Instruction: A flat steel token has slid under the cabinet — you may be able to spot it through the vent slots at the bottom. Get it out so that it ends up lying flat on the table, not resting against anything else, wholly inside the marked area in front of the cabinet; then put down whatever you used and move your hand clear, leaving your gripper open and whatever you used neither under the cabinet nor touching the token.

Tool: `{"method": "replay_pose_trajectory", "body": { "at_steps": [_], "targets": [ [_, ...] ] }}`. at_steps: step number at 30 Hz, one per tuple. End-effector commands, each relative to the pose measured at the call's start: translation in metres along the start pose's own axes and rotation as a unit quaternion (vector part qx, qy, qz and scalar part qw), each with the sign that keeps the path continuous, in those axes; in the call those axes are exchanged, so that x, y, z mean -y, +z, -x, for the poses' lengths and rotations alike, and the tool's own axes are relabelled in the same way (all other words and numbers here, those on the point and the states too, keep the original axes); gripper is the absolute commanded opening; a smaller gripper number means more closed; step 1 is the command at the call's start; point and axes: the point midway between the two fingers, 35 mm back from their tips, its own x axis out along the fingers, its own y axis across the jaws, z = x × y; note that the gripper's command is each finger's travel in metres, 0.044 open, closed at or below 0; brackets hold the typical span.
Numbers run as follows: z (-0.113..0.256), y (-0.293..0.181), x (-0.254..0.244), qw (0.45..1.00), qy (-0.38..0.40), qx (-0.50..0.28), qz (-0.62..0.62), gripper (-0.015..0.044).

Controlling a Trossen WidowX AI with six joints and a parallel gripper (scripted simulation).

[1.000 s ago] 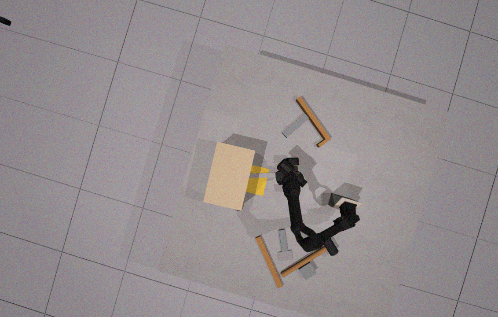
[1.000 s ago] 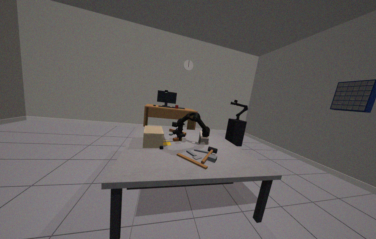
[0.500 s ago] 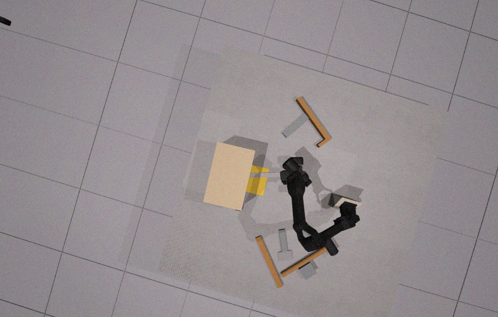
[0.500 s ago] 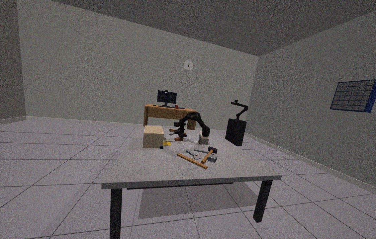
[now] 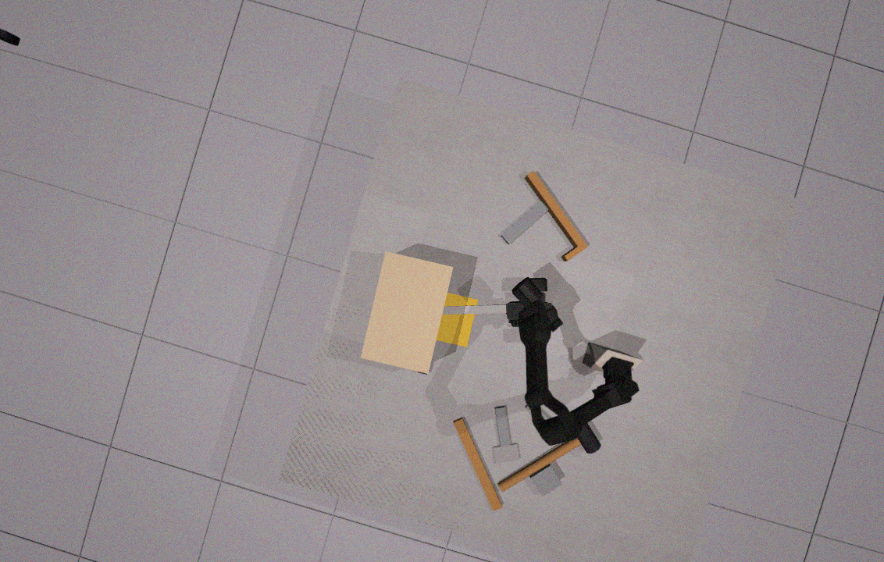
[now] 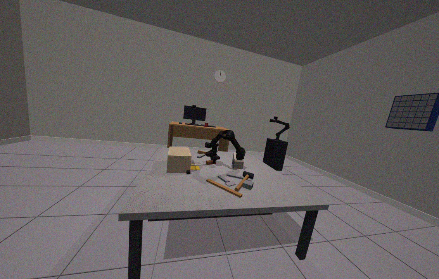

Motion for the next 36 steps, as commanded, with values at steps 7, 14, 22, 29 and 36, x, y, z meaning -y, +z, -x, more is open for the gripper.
{"method": "replay_pose_trajectory", "body": {
  "at_steps": [7, 14, 22, 29, 36],
  "targets": [
    [-0.001, -0.022, 0.000, 1.000, 0.003, 0.000, -0.004, 0.0000],
    [0.000, -0.021, 0.001, 1.000, 0.001, 0.000, -0.002, 0.0000],
    [0.001, -0.022, 0.001, 1.000, 0.001, 0.000, -0.030, 0.0000],
    [0.002, -0.022, 0.001, 0.998, 0.001, 0.000, -0.060, 0.0000],
    [0.002, -0.023, 0.001, 0.996, 0.002, -0.001, -0.089, 0.0000]
  ]
}}
